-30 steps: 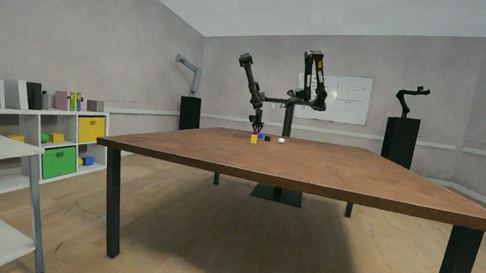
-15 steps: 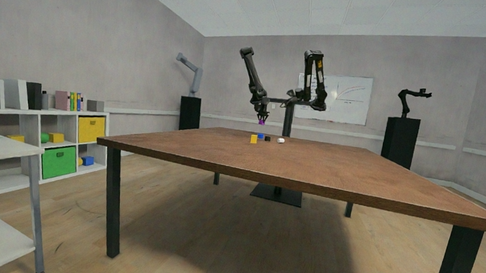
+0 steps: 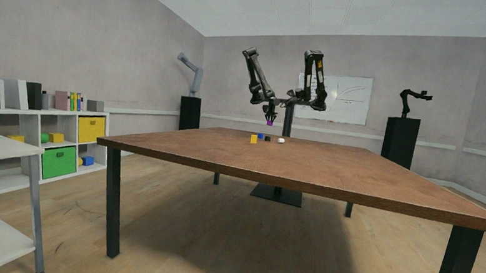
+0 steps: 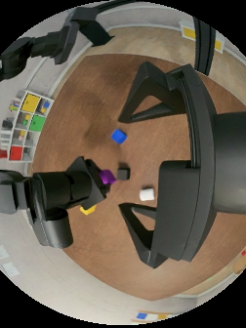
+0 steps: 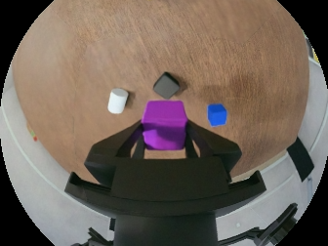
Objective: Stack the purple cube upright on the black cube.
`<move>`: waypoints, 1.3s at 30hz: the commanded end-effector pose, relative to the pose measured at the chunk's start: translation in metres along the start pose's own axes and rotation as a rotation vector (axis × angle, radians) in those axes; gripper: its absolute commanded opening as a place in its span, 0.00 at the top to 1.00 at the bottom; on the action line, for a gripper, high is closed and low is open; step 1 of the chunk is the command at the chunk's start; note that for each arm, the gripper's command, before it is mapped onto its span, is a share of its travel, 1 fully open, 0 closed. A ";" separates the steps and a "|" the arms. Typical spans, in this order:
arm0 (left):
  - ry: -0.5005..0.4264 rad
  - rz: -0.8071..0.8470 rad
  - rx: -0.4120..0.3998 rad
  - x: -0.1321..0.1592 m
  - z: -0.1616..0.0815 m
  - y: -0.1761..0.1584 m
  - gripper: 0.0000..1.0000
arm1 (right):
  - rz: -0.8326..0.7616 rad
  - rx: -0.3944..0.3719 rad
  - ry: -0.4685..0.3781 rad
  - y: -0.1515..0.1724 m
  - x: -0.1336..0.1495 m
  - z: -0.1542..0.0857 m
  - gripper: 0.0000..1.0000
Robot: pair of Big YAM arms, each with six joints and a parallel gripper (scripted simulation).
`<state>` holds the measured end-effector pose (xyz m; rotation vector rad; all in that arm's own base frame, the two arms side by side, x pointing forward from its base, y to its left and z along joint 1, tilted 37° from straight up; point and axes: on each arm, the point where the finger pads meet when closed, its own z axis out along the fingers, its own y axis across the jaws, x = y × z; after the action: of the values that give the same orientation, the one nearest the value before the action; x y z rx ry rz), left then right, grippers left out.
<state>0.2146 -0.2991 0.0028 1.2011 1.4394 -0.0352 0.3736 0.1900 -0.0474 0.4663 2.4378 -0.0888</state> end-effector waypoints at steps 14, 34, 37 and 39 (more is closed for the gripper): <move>-0.015 -0.017 -0.014 -0.004 0.000 0.004 0.00 | 0.013 0.012 0.002 -0.004 -0.001 0.021 0.65; -0.015 -0.017 -0.014 -0.004 0.000 0.004 0.00 | 0.013 0.012 0.002 -0.005 -0.001 0.065 0.65; -0.015 -0.017 -0.014 -0.004 0.000 0.004 0.00 | 0.013 0.012 0.002 -0.005 -0.001 0.067 0.65; -0.015 -0.017 -0.014 -0.004 0.000 0.004 0.00 | 0.013 0.012 0.002 -0.005 -0.001 0.071 0.65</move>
<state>0.2146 -0.2991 0.0028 1.2011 1.4394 -0.0352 0.4068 0.1822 -0.0926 0.4776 2.4340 -0.0810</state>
